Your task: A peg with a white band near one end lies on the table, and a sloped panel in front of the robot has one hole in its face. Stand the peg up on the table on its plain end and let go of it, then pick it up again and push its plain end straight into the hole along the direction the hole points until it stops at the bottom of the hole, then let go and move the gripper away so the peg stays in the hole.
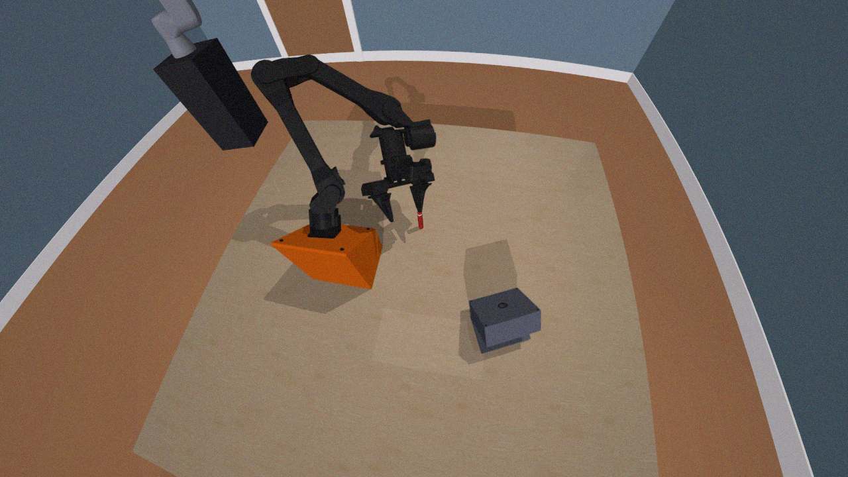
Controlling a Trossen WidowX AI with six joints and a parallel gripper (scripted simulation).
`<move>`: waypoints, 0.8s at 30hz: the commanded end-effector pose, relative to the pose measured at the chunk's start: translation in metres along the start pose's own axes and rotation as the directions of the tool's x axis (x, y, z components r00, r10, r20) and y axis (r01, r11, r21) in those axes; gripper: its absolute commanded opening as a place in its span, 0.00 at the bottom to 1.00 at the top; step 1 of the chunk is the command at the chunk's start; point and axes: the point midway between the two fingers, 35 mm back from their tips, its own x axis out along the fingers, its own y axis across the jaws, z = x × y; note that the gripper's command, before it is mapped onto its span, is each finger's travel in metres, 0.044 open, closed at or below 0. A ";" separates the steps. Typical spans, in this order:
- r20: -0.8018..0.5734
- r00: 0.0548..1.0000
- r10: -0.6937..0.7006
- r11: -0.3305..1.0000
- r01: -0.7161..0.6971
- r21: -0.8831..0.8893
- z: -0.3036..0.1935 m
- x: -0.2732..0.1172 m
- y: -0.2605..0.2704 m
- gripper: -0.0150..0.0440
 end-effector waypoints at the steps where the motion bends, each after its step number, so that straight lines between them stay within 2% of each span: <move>1: -0.114 0.993 0.021 1.000 -0.023 -0.019 -0.004 0.002 0.005 1.00; 14: -0.449 0.871 0.199 0.976 -0.218 0.009 -0.008 0.002 0.024 1.00; 24: -0.568 0.706 0.423 0.892 -0.435 0.124 0.008 -0.010 0.041 1.00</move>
